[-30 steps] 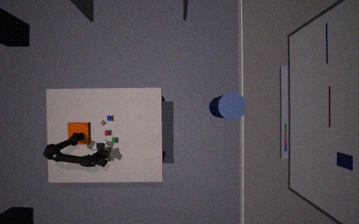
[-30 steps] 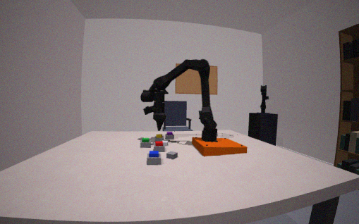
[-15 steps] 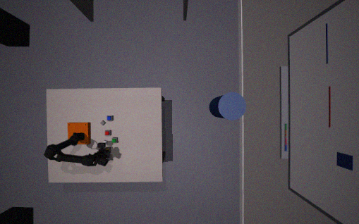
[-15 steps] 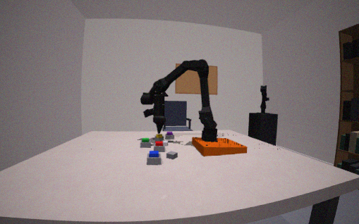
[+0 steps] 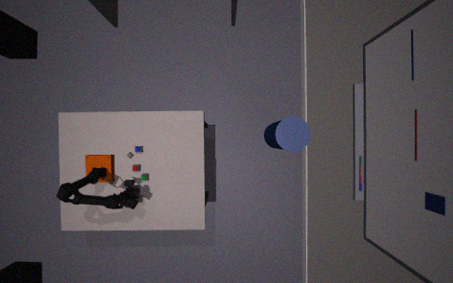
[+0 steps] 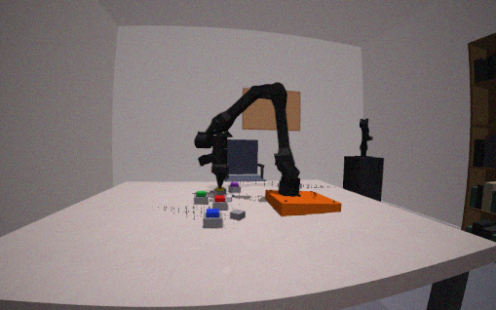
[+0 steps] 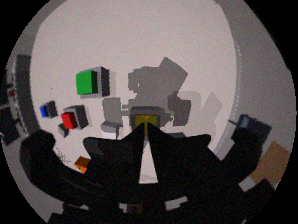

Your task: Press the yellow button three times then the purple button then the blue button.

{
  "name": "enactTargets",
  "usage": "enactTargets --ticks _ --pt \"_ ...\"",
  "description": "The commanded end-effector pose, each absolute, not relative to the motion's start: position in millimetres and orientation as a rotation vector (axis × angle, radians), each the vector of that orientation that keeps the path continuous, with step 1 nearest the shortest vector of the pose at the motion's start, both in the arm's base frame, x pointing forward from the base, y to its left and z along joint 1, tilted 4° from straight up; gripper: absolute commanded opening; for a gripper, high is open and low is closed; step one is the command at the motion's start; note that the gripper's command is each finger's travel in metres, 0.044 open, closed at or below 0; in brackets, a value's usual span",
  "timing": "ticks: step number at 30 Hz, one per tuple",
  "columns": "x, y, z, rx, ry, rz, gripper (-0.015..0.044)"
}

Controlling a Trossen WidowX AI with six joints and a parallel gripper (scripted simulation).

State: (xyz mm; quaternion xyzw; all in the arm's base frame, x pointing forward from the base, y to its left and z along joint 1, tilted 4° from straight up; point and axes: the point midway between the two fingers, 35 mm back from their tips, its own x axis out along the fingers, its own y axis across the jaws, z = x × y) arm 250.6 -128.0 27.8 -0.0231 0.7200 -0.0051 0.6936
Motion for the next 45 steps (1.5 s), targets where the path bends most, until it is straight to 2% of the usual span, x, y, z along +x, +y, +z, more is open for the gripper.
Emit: enactTargets --ticks 1,12,16,22,27,34,41,45 --pt "249 -128 26 -0.058 1.613 -0.009 0.002" --pt "249 -128 26 -0.058 1.613 -0.009 0.002" --pt "251 -127 57 -0.057 1.612 -0.009 0.002" --pt "251 -127 62 -0.057 1.613 -0.009 0.002" --pt "254 -125 119 -0.057 1.612 -0.009 0.002" --pt "253 -126 122 -0.057 1.612 -0.009 0.002" --pt "198 -191 127 -0.063 1.618 -0.014 0.002" --pt "191 -196 128 -0.063 1.619 -0.015 0.002"
